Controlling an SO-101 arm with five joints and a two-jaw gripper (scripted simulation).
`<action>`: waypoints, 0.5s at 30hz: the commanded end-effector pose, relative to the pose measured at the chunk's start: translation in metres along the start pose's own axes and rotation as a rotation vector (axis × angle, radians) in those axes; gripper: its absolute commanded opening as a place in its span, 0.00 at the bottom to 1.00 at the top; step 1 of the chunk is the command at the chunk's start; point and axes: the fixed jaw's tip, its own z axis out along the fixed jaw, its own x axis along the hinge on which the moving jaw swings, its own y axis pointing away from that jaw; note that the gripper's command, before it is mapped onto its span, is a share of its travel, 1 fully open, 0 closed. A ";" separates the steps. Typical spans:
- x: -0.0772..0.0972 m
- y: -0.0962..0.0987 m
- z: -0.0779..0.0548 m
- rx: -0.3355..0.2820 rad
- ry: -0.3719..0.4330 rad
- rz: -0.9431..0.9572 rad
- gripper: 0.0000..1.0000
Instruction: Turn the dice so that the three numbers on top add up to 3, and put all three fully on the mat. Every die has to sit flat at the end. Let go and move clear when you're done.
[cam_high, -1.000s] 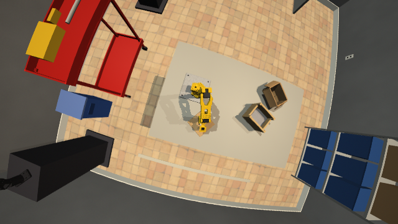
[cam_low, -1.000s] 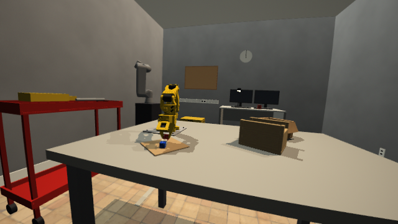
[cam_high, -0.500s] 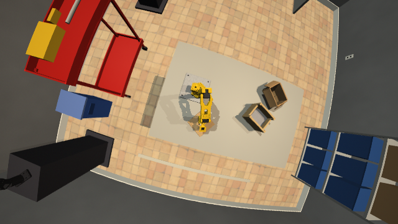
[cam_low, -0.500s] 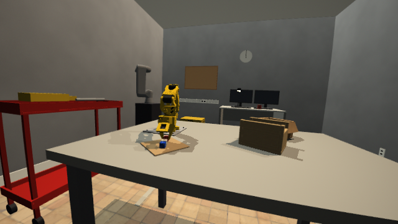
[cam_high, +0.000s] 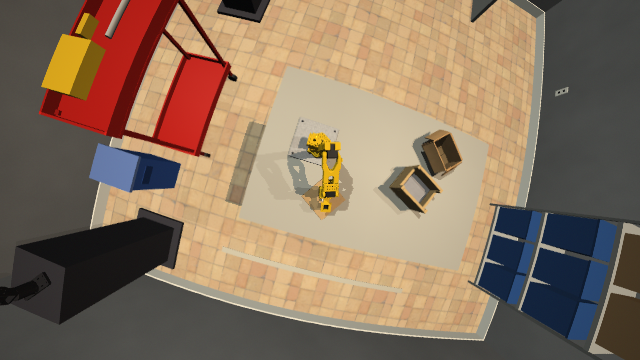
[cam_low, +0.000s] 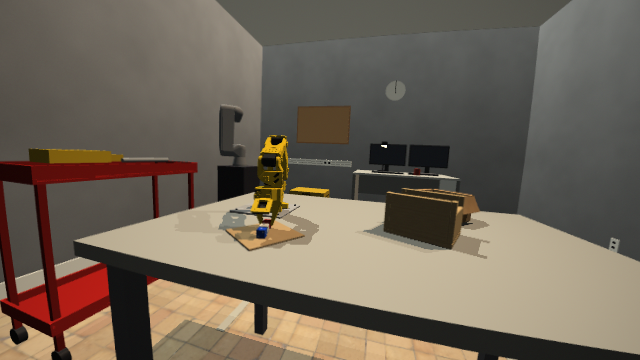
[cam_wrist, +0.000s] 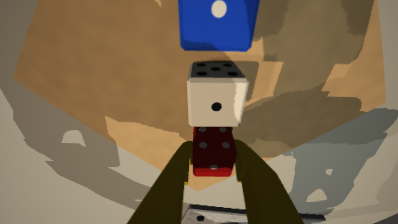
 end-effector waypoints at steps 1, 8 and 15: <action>0.004 -0.002 0.005 0.000 0.021 0.002 0.00; 0.004 -0.002 0.005 0.000 0.021 0.002 0.00; 0.004 -0.002 0.005 0.000 0.021 0.002 0.03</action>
